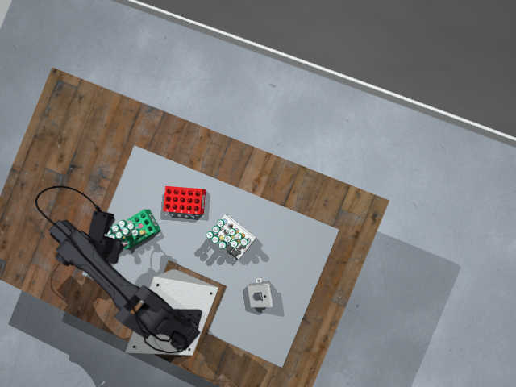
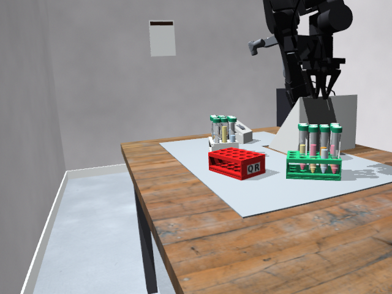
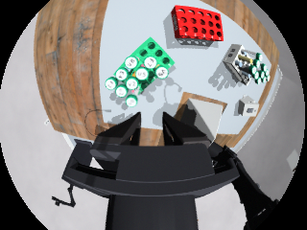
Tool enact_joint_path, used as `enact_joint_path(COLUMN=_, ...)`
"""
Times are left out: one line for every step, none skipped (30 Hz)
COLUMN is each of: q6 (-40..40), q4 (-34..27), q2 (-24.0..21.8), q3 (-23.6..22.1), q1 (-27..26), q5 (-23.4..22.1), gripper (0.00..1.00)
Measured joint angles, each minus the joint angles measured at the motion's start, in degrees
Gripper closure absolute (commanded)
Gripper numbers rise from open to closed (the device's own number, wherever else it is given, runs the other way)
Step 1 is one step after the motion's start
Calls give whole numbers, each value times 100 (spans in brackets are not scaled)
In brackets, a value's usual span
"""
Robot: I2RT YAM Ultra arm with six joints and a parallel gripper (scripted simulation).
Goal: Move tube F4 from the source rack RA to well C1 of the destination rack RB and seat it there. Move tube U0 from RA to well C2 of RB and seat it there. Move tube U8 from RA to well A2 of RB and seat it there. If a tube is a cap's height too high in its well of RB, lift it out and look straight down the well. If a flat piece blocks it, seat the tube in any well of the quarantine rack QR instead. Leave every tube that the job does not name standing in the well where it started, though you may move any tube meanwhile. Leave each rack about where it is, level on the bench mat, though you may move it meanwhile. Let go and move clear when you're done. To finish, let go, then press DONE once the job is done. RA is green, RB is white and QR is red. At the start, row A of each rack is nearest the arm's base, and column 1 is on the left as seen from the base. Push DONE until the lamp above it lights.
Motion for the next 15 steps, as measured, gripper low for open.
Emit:
enact_joint_path(q6=33, q4=-11, q2=37, q3=24, q1=39, q5=-33, gripper=70)
enact_joint_path(q6=70, q4=-17, q2=81, q3=70, q1=70, q5=-63, gripper=70)
enact_joint_path(q6=105, q4=-17, q2=131, q3=131, q1=96, q5=-94, gripper=70)
enact_joint_path(q6=142, q4=-20, q2=186, q3=201, q1=122, q5=-120, gripper=70)
enact_joint_path(q6=181, q4=-20, q2=240, q3=271, q1=151, q5=-149, gripper=70)
enact_joint_path(q6=221, q4=-22, q2=299, q3=343, q1=188, q5=-179, gripper=70)
enact_joint_path(q6=260, q4=-22, q2=361, q3=411, q1=229, q5=-210, gripper=70)
enact_joint_path(q6=299, q4=-24, q2=424, q3=481, q1=280, q5=-243, gripper=70)
enact_joint_path(q6=341, q4=-26, q2=490, q3=549, q1=337, q5=-278, gripper=70)
enact_joint_path(q6=385, q4=-31, q2=560, q3=616, q1=400, q5=-313, gripper=70)
enact_joint_path(q6=422, q4=-31, q2=629, q3=682, q1=466, q5=-350, gripper=70)
enact_joint_path(q6=455, q4=-31, q2=691, q3=734, q1=529, q5=-385, gripper=70)
enact_joint_path(q6=479, q4=-31, q2=734, q3=765, q1=584, q5=-415, gripper=70)
enact_joint_path(q6=496, q4=-28, q2=752, q3=765, q1=625, q5=-446, gripper=70)
enact_joint_path(q6=509, q4=-48, q2=741, q3=769, q1=647, q5=-468, gripper=70)
